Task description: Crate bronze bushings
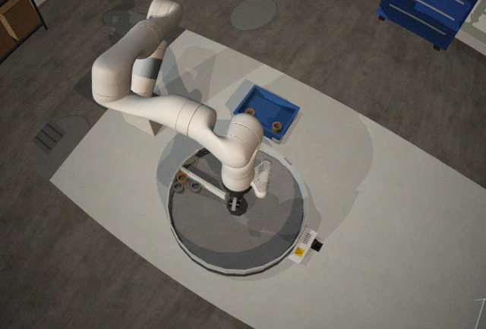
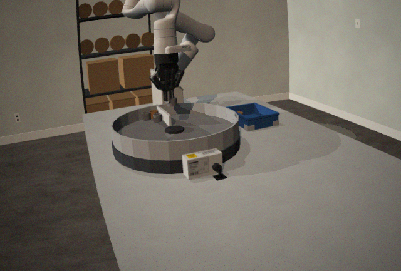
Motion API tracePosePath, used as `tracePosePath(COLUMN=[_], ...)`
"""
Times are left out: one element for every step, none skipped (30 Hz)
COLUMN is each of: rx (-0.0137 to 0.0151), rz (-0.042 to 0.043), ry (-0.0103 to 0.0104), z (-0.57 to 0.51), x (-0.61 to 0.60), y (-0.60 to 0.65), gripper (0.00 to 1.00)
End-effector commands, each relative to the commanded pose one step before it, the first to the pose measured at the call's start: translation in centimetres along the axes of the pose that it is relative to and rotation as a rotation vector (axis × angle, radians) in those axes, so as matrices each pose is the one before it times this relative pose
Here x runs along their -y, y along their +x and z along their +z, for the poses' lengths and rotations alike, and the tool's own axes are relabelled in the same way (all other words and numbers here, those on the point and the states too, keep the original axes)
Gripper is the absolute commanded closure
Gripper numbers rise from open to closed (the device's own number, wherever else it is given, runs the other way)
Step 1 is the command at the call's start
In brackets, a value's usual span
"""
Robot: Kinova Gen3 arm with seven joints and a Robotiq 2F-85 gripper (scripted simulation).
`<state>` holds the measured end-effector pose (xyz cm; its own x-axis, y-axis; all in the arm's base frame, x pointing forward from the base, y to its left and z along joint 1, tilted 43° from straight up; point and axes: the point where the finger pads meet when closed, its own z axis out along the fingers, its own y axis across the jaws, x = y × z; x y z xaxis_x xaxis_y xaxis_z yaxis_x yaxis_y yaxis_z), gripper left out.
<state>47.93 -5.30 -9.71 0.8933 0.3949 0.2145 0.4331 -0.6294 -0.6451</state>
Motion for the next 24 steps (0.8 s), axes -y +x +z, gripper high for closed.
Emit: tracePosePath(rx=[-0.00006, 0.0002, 0.0002, 0.0002, 0.0, 0.0, 0.0, 0.0, 0.0, 0.0, 0.0, 0.0, 0.0, 0.0, 0.0, 0.0, 0.0002, 0.0002, 0.0002, 0.0002, 0.0002, 0.0, 0.0, 0.0], rz=[-0.00043, -0.00025, -0.00025, -0.00025, 0.0, 0.0, 0.0, 0.0, 0.0, 0.0, 0.0, 0.0, 0.0, 0.0, 0.0, 0.0, -0.00026, -0.00025, -0.00025, -0.00025, -0.00025, 0.0, 0.0, 0.0], ry=[-0.00001, 0.00001, 0.00001, 0.00001, 0.0, 0.0, 0.0, 0.0, 0.0, 0.0, 0.0, 0.0, 0.0, 0.0, 0.0, 0.0, -0.00012, 0.00001, 0.00001, 0.00001, 0.00001, 0.0, 0.0, 0.0], z=[0.829, 0.502, 0.502, 0.502, 0.0, 0.0, 0.0, 0.0, 0.0, 0.0, 0.0, 0.0, 0.0, 0.0, 0.0, 0.0, 0.495, 0.502, 0.502, 0.502, 0.502, 0.0, 0.0, 0.0], x=[0.013, 0.008, 0.008, 0.008, 0.0, 0.0, 0.0, 0.0, 0.0, 0.0, 0.0, 0.0, 0.0, 0.0, 0.0, 0.0, 0.006, 0.008, 0.008, 0.008, 0.008, 0.0, 0.0, 0.0], y=[0.002, 0.009, 0.009, 0.009, 0.0, 0.0, 0.0, 0.0, 0.0, 0.0, 0.0, 0.0, 0.0, 0.0, 0.0, 0.0, 0.009, 0.009, 0.009, 0.009, 0.009, 0.0, 0.0, 0.0], gripper=[1.0, 1.0, 1.0, 1.0, 1.0, 1.0, 1.0, 1.0, 1.0, 1.0, 1.0, 1.0, 1.0, 1.0, 1.0, 1.0, 1.0, 1.0, 1.0, 1.0, 1.0, 1.0, 1.0, 1.0])
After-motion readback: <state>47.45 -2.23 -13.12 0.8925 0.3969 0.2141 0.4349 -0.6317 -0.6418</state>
